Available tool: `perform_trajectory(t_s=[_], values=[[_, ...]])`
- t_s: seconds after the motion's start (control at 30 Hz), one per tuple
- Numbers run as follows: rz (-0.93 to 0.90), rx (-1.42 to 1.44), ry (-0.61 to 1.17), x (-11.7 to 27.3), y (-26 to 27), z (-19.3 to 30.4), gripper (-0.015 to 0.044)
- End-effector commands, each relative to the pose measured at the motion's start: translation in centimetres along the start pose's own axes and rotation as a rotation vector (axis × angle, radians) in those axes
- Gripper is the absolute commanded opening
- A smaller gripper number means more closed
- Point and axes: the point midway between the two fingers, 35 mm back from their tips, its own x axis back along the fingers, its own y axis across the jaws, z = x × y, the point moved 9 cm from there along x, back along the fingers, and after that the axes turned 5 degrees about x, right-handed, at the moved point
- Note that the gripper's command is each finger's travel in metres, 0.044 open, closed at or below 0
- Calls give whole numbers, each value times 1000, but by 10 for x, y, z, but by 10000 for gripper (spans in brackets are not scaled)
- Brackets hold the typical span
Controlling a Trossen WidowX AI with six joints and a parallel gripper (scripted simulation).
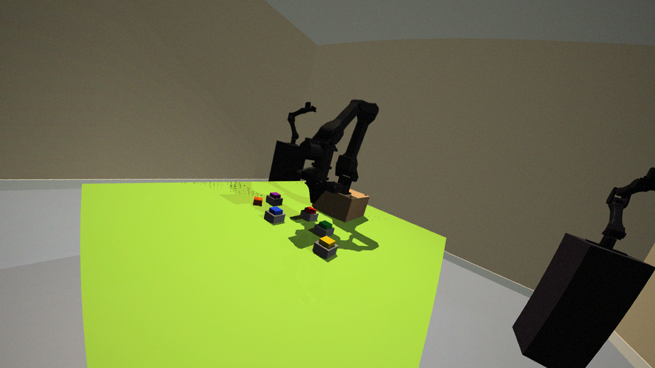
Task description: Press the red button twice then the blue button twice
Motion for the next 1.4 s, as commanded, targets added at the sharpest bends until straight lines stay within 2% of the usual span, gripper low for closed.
perform_trajectory(t_s=[0.0, 0.63, 1.37], values=[[5, 0, 0, 1, 0, 0, 20], [5, 0, 0, -29, 0, 0, 20], [5, 0, 0, -30, 0, 0, 20]])
